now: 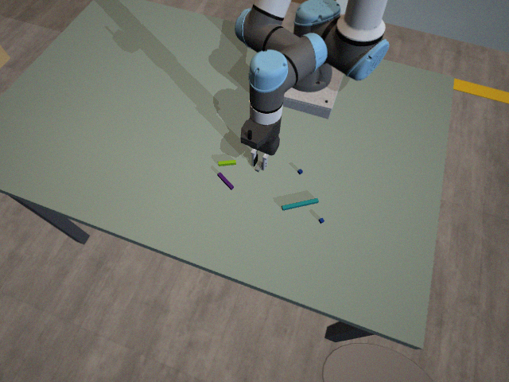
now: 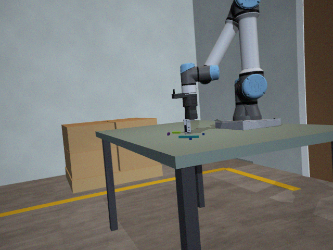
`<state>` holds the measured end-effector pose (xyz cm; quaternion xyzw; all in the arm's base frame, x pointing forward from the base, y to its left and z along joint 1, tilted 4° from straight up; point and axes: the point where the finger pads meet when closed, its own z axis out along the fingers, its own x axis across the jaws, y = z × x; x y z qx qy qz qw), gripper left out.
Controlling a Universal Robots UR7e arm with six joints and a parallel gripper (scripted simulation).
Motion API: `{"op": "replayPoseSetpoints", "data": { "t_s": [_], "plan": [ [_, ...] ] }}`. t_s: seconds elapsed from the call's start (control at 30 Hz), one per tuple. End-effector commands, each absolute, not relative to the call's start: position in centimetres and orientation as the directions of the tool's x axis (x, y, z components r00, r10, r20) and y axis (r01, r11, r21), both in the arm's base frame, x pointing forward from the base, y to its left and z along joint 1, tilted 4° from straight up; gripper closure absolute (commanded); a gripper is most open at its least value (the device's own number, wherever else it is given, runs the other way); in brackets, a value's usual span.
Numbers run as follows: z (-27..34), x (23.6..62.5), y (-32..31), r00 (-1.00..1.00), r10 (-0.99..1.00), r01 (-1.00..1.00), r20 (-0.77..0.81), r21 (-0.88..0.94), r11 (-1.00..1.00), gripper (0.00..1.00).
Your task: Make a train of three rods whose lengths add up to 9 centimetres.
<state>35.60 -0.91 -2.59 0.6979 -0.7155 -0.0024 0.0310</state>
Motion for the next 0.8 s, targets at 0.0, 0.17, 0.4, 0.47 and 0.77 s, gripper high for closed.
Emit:
{"op": "replayPoseSetpoints", "data": {
  "t_s": [0.0,0.17,0.4,0.47,0.77],
  "plan": [
    [-3.23,35.47,-1.00,-0.026,-0.999,-0.998,0.041,0.048,0.028,0.46],
    [-3.55,35.46,-1.01,-0.025,-0.999,-0.998,0.041,0.048,0.027,0.46],
    [-3.72,35.51,-1.04,-0.025,-0.999,-0.999,0.042,0.047,0.027,0.46],
    [-3.69,35.56,-1.05,-0.025,-0.999,-0.999,0.042,0.046,0.027,0.46],
    [-3.63,35.60,-1.07,-0.025,-0.999,-0.999,0.043,0.044,0.027,0.46]
  ]
}}
